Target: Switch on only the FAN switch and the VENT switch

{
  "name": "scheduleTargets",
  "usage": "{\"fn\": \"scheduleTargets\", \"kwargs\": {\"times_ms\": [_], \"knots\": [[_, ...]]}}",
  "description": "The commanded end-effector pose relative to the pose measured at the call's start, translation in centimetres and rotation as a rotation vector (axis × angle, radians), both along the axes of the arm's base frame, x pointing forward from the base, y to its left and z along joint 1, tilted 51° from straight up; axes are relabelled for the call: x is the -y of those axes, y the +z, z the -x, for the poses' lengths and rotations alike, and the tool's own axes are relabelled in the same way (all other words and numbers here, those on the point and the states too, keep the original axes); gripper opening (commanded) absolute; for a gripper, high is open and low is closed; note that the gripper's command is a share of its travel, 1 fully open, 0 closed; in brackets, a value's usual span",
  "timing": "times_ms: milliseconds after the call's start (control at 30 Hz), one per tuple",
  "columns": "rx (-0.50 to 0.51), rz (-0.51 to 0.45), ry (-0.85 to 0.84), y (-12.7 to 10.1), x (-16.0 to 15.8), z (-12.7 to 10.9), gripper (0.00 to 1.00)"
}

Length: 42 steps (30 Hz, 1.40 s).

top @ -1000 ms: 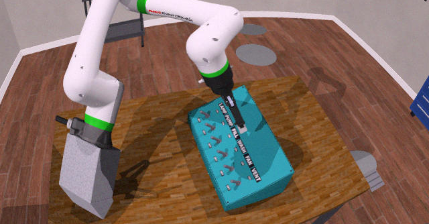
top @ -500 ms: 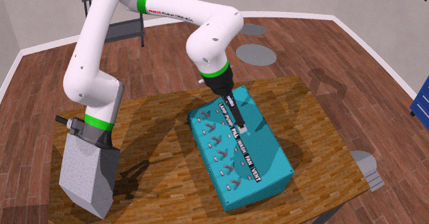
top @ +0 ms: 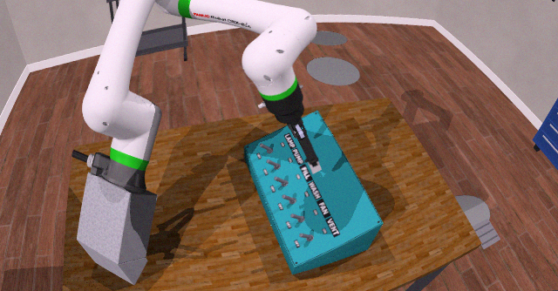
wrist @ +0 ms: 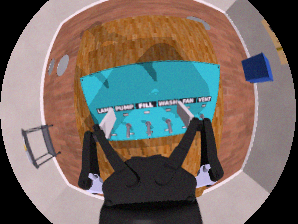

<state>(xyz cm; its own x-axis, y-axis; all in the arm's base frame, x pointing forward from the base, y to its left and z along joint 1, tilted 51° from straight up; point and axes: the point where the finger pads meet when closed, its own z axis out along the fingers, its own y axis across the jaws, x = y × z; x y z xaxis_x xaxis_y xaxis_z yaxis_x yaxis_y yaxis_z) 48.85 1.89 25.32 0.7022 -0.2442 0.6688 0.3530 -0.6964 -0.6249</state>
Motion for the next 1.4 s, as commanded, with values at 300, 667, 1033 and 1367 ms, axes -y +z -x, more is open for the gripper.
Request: {"fn": "scheduleTargets", "kwargs": {"times_ms": [300, 667, 1033, 1367], "knots": [[0.000, 0.000, 0.000, -0.3, 0.4, -0.2, 1.00], [0.000, 0.000, 0.000, -2.5, 2.8, -1.4, 1.00], [0.000, 0.000, 0.000, -4.1, 4.7, -2.3, 1.00], [0.000, 0.000, 0.000, -4.5, 5.0, -2.5, 1.00]]}}
